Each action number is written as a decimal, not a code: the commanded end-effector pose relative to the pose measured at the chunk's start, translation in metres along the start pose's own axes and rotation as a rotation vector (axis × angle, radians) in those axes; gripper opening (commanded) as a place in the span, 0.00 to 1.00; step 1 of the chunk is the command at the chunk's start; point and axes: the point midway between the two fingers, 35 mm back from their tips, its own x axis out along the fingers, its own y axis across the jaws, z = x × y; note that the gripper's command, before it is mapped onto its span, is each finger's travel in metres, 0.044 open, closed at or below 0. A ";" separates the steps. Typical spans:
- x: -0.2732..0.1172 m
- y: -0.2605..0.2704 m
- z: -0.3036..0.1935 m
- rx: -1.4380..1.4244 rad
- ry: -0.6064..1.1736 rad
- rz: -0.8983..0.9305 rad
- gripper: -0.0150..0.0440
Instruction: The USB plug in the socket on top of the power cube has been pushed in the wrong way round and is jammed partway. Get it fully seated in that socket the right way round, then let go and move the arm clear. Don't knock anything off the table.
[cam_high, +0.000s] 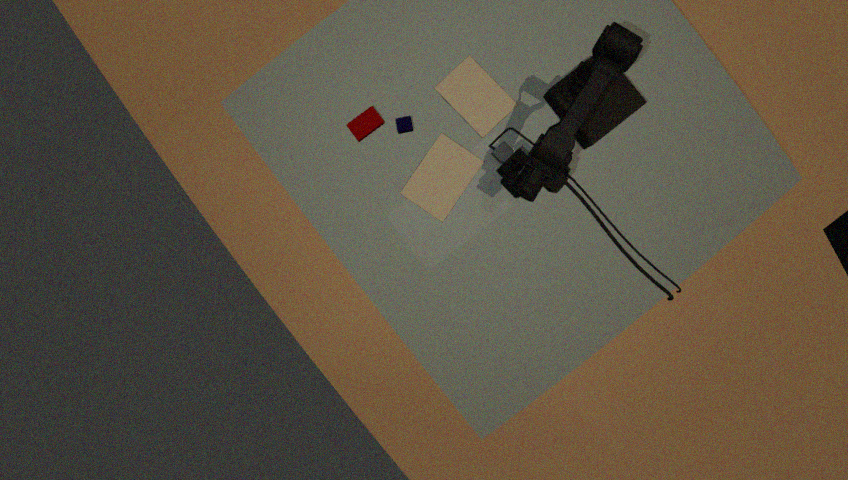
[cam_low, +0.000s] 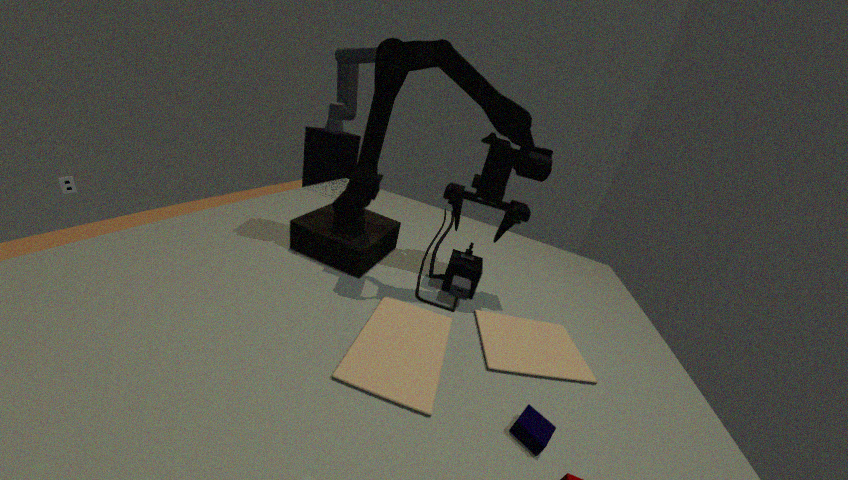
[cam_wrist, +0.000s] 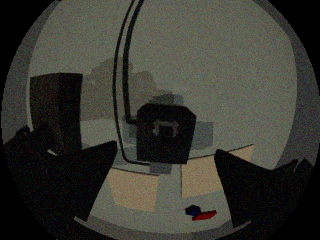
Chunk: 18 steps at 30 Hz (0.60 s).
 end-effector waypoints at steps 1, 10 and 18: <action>0.005 0.001 0.000 0.005 -0.003 0.003 1.00; 0.014 0.001 0.001 0.005 -0.003 0.003 1.00; 0.022 0.001 0.001 0.005 -0.003 0.003 1.00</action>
